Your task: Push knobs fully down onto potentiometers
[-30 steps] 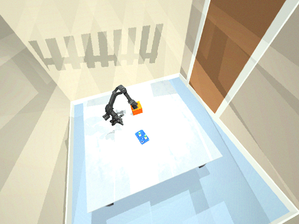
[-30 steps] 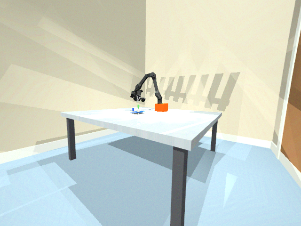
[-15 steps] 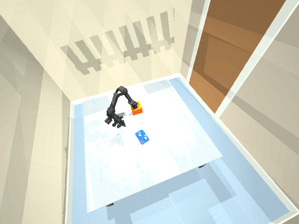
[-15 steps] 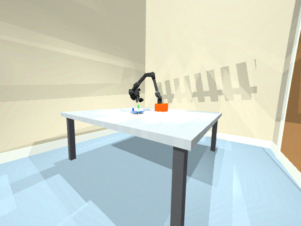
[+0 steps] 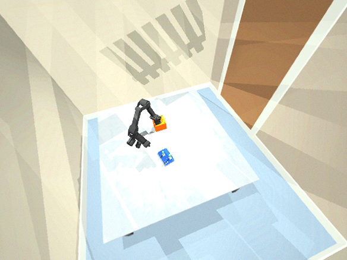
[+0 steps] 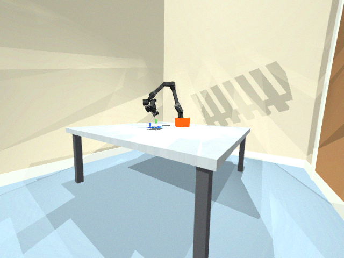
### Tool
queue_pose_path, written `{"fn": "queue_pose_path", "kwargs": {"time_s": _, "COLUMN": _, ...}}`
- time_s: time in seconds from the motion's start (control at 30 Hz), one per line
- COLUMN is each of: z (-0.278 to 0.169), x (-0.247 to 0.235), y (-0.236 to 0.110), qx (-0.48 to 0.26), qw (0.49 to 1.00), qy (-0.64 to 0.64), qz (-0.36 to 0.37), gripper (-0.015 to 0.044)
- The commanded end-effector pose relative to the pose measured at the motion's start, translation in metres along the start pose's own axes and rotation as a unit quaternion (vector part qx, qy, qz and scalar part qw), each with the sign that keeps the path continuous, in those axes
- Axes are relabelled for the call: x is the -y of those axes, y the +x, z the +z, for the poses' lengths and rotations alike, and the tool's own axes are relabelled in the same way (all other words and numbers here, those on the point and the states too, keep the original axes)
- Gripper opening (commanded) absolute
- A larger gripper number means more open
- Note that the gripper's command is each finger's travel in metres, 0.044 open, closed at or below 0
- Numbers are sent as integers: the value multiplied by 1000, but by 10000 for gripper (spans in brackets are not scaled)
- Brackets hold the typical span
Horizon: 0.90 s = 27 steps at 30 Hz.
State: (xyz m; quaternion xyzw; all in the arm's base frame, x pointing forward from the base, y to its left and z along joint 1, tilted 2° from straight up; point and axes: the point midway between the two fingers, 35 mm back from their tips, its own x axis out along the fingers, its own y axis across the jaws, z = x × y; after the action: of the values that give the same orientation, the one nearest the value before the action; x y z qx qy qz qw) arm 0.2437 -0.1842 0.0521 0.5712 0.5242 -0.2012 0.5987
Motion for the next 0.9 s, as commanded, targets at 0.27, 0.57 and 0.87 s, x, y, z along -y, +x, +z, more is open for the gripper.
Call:
{"fn": "queue_pose_path", "kwargs": {"time_s": 0.27, "z": -5, "x": -27, "y": 11, "qx": -8, "qw": 981, "qy": -182, "qz": -63, "gripper": 0}}
{"fn": "queue_pose_path", "kwargs": {"time_s": 0.57, "z": -10, "x": -47, "y": 21, "qx": -14, "qw": 942, "qy": -322, "qz": -98, "gripper": 0}}
{"fn": "queue_pose_path", "kwargs": {"time_s": 0.87, "z": -21, "x": -67, "y": 29, "qx": -34, "qw": 883, "qy": -447, "qz": -137, "gripper": 0}}
